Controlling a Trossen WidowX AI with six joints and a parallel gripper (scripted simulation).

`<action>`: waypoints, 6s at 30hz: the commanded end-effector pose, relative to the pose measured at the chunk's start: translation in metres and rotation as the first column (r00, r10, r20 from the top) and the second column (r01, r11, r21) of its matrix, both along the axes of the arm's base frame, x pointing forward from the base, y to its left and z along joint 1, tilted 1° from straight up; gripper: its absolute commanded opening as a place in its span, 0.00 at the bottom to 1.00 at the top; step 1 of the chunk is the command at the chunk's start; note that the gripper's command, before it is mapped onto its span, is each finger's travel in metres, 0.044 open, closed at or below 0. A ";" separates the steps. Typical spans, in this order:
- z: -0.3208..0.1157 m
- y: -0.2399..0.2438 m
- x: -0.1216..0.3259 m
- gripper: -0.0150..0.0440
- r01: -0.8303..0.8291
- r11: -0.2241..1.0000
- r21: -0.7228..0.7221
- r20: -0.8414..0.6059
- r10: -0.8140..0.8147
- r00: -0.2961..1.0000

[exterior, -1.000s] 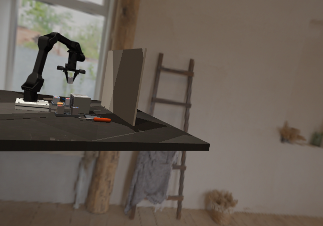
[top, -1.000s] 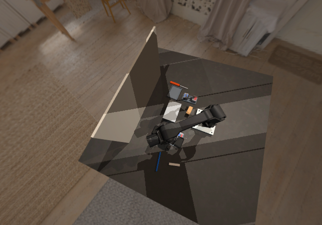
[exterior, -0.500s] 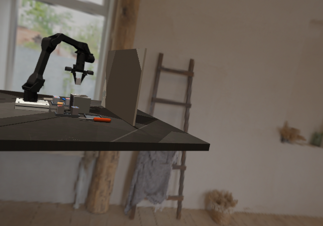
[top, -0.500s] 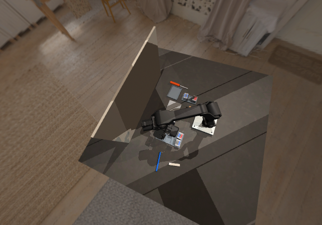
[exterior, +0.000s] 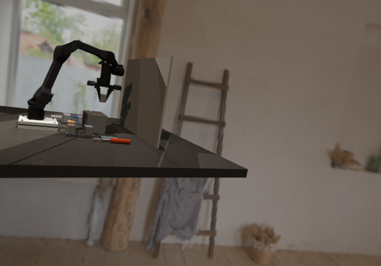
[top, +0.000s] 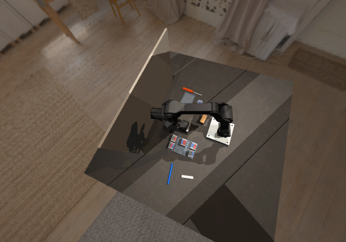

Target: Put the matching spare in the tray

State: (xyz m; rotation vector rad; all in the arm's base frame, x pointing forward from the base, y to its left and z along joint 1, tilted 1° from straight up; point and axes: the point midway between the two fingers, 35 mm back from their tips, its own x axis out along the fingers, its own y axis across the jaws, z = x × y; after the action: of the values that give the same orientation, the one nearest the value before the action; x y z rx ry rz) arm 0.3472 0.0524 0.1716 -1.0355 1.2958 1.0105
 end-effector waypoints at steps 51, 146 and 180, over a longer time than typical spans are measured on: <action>0.001 -0.288 -0.044 0.25 -0.025 1.000 -0.016 -0.009 0.025 1.000; -0.069 -0.295 -0.035 0.25 -0.025 1.000 -0.017 -0.008 0.025 1.000; -0.094 -0.294 -0.035 0.25 -0.025 1.000 -0.017 -0.009 0.025 1.000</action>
State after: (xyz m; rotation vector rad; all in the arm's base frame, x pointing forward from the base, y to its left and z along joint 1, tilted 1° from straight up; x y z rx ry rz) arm 0.3117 -0.2420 0.0801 -1.0604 1.3059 1.0238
